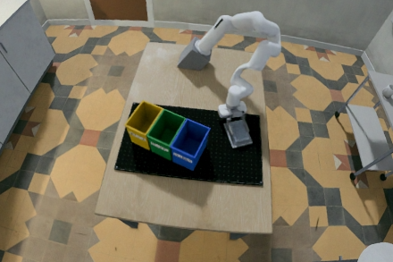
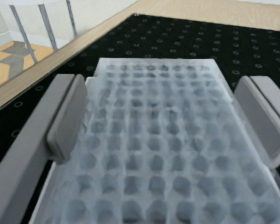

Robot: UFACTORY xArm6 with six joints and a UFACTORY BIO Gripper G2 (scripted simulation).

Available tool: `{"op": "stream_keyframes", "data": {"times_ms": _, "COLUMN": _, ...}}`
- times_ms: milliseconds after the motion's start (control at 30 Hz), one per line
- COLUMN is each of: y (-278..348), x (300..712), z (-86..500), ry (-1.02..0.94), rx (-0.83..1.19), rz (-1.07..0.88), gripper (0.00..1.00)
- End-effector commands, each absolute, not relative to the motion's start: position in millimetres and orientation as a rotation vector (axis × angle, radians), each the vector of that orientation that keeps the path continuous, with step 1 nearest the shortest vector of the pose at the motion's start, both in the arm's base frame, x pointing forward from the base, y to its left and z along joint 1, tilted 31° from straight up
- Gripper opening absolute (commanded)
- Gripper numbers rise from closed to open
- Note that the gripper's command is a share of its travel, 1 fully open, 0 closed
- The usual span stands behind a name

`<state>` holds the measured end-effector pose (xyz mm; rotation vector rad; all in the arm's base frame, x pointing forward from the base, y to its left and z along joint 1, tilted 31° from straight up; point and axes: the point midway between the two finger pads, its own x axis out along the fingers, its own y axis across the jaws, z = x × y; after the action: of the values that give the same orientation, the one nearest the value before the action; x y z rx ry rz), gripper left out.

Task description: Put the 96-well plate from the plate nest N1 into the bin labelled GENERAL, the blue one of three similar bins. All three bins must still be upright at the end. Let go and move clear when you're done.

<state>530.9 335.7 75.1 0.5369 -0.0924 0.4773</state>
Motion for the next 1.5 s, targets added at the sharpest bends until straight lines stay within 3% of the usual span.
{"op": "stream_keyframes", "data": {"times_ms": 0, "y": 334, "x": 532, "z": 79, "ry": -0.095, "rx": 0.537, "rz": 0.477, "gripper": 0.0}}
{"op": "stream_keyframes", "data": {"times_ms": 1467, "y": 309, "x": 534, "z": 121, "ry": -0.096, "rx": 0.537, "rz": 0.477, "gripper": 0.0}}
